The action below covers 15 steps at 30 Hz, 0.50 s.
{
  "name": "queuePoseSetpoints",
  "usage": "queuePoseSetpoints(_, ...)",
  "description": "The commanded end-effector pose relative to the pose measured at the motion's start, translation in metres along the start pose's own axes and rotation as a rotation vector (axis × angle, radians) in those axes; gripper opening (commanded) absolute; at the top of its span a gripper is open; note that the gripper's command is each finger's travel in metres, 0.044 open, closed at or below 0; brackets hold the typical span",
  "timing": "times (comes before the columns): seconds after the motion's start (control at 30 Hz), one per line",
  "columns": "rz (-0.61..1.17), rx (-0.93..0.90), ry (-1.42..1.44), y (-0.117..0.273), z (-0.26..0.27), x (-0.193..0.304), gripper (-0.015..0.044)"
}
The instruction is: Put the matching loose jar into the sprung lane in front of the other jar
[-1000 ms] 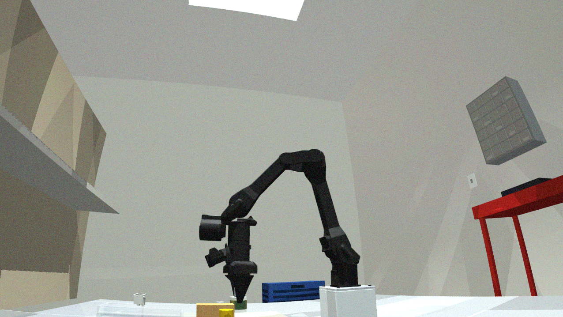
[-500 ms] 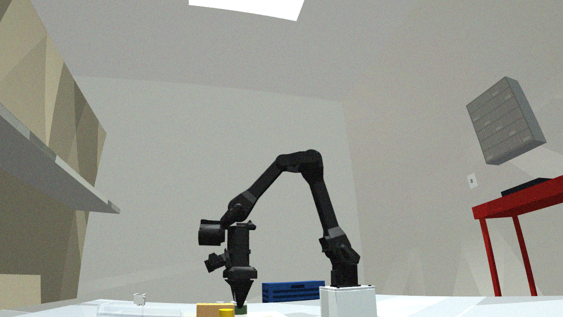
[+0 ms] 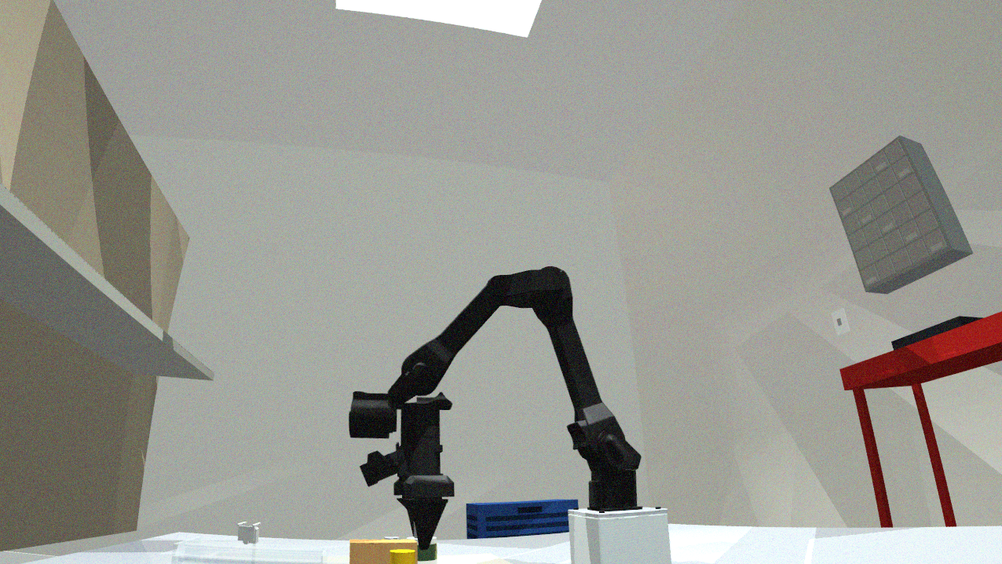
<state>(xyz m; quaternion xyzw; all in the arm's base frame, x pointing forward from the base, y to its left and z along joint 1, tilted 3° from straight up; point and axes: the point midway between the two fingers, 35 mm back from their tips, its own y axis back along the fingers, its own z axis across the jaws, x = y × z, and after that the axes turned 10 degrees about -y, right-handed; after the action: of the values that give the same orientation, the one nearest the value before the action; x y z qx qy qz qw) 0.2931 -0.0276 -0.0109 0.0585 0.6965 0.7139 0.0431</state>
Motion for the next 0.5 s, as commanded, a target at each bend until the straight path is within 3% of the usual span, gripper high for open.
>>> queuePoseSetpoints(0.0, -0.004, -0.003, -0.004, -0.0010, 0.0011, -0.0054, 0.0000)
queuePoseSetpoints(0.47, -0.005, -0.004, -0.004, -0.0013, 0.0022, -0.0122, 0.0000)
